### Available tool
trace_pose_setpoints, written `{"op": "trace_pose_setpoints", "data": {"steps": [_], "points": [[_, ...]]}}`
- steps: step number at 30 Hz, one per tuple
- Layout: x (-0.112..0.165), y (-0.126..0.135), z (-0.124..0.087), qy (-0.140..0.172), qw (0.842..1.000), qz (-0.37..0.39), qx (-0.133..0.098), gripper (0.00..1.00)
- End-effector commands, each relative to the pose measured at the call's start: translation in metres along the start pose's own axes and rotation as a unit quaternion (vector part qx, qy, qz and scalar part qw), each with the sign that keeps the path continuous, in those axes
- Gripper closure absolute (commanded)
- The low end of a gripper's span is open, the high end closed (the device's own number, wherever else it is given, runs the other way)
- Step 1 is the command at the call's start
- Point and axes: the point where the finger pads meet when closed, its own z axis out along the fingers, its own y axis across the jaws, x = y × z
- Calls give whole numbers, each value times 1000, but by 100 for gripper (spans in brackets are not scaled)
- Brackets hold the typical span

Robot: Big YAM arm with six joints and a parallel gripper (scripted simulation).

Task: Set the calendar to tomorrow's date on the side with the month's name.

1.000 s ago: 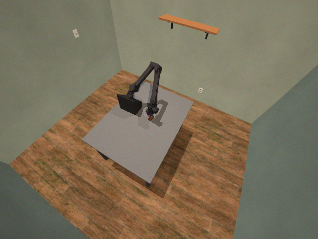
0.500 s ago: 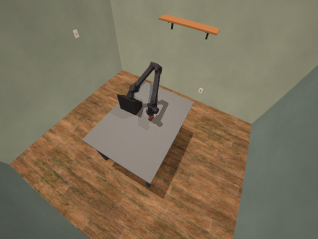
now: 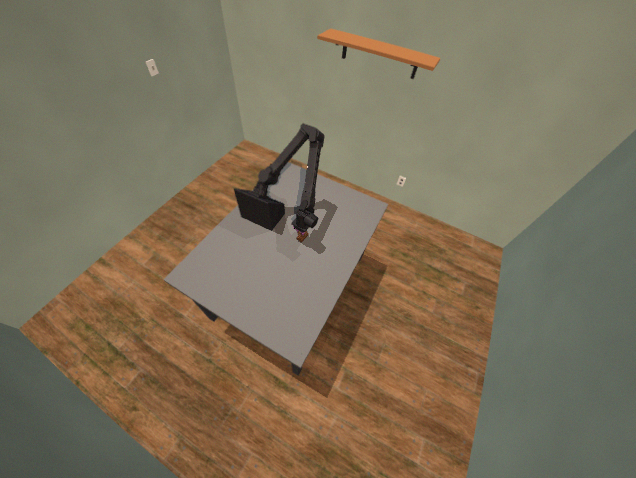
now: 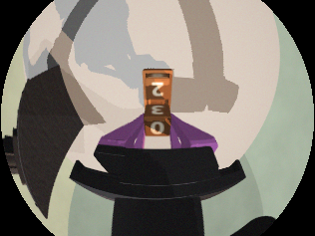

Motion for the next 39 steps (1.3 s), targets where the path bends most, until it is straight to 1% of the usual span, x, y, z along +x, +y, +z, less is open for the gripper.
{"op": "trace_pose_setpoints", "data": {"steps": [1,11,19,23,27,28,31,36,39], "points": [[-6,-2,-1,-1,1000,-9,5,74],[-6,-1,-1,-1,1000,-6,4,74],[-2,4,8,-2,1000,1,-4,74],[-3,2,9,-2,1000,-1,-1,74],[-2,4,12,-2,1000,2,-4,74],[-5,1,10,-1,1000,-4,1,74],[-1,4,16,-2,1000,2,-4,74],[-4,2,18,-2,1000,-2,0,74],[-1,5,23,-2,1000,2,-4,74]]}}
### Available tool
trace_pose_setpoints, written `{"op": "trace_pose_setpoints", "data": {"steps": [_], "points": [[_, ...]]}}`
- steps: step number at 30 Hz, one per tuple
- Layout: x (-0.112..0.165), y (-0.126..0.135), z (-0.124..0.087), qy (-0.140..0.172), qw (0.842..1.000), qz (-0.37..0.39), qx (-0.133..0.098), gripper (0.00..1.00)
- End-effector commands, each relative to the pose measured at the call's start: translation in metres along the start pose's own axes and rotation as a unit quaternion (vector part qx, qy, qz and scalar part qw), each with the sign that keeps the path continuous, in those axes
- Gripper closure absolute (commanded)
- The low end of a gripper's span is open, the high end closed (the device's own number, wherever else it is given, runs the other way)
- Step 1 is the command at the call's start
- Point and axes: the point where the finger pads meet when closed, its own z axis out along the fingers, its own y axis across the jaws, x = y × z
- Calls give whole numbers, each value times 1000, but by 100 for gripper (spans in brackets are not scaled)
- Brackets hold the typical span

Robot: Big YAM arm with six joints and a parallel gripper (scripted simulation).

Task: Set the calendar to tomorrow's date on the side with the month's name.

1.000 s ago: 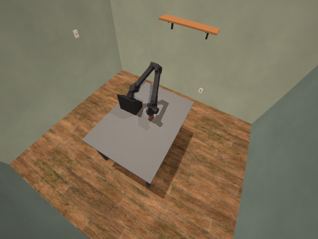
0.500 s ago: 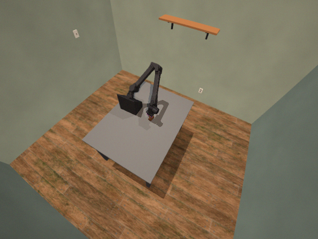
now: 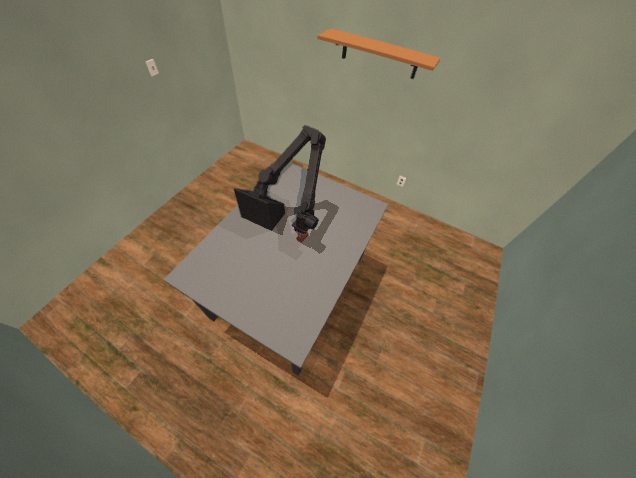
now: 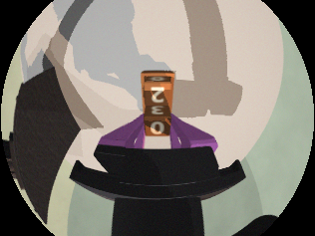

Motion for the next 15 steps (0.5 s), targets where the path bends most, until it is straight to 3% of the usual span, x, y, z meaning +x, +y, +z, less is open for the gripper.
{"op": "trace_pose_setpoints", "data": {"steps": [1,15], "points": [[-1,5,7,-2,1000,5,-4,74],[-3,2,10,-2,1000,0,0,74]]}}
